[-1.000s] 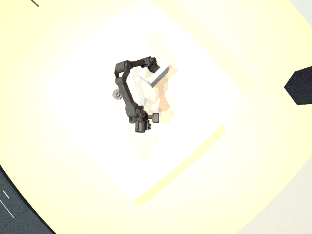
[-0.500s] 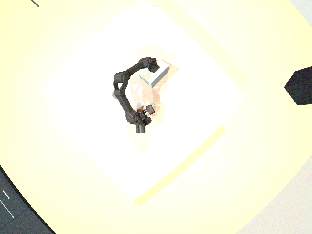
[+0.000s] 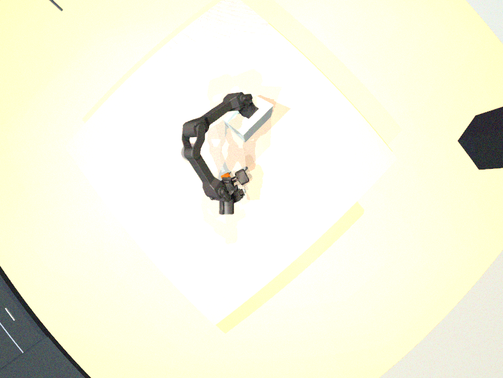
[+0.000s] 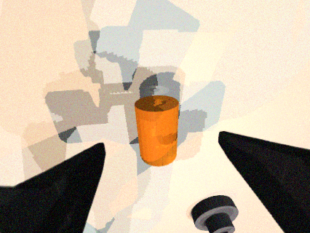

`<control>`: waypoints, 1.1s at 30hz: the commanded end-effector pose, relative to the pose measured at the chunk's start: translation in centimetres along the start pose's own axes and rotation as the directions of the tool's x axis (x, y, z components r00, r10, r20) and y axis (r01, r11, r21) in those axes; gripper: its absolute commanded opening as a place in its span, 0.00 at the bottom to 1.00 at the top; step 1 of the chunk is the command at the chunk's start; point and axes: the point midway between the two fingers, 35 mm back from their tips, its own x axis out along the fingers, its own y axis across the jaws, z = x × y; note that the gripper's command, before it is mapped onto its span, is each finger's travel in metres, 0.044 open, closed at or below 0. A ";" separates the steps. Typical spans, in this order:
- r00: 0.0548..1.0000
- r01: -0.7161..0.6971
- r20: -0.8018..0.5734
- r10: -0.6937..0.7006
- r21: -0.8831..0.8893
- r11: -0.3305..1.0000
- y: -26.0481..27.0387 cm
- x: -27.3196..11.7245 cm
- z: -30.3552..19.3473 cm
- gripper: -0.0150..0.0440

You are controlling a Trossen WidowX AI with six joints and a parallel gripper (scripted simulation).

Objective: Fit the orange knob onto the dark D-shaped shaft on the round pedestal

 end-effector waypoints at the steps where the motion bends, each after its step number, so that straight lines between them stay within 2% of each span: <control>1: 1.000 -0.001 -0.005 0.001 -0.006 1.000 0.0 0.9 0.0 1.00; 24: 1.000 0.000 -0.007 0.000 -0.007 1.000 0.1 4.3 0.5 1.00; 31: 1.000 0.000 -0.007 0.000 -0.007 1.000 0.1 4.3 0.5 0.69; 33: 1.000 0.000 -0.007 0.000 -0.007 1.000 0.1 4.3 0.5 0.66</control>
